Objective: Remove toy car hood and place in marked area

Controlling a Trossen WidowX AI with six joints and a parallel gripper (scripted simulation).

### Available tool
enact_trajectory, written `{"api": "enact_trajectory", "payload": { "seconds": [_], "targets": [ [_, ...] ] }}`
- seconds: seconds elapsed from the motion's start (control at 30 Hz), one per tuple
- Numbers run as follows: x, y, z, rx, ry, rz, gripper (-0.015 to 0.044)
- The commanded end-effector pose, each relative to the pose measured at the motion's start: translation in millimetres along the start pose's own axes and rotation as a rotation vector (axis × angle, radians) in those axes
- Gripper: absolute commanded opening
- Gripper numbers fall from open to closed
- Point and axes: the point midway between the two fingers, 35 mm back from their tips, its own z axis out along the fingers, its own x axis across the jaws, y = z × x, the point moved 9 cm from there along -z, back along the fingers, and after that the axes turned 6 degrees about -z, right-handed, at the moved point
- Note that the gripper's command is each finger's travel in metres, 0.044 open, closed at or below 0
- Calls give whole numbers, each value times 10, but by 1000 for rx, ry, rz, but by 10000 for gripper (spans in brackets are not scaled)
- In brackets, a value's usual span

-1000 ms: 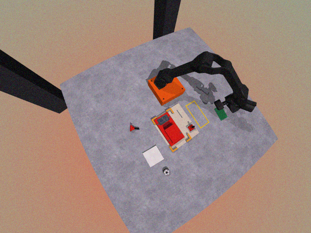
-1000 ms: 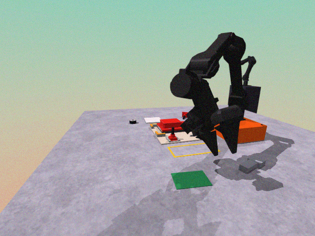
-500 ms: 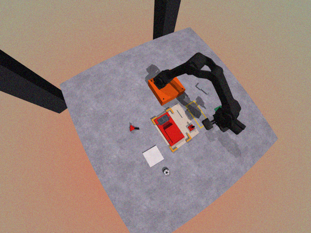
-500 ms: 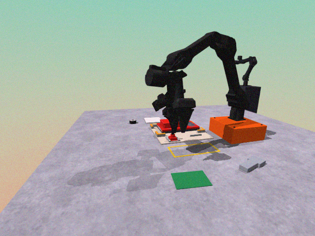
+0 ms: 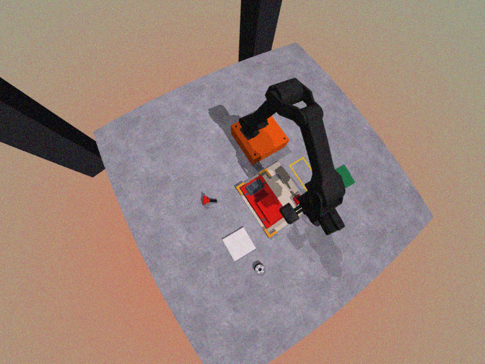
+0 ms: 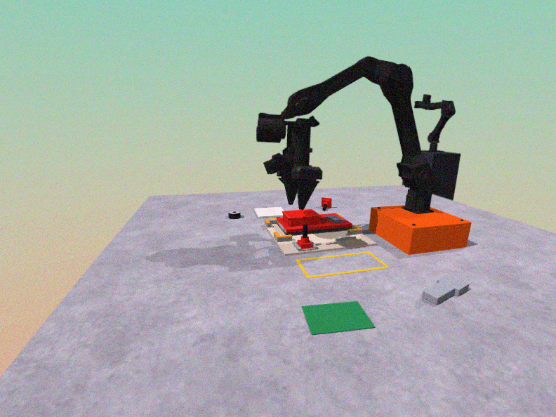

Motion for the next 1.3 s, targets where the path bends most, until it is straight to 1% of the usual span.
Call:
{"api": "enact_trajectory", "payload": {
  "seconds": [0.0,0.2,1.27],
  "targets": [
    [-291,-179,-73,30,-55,-13,440],
    [-715,-457,-198,80,-129,-30,440],
    [-757,-466,-43,82,-131,-31,440]
  ]
}}
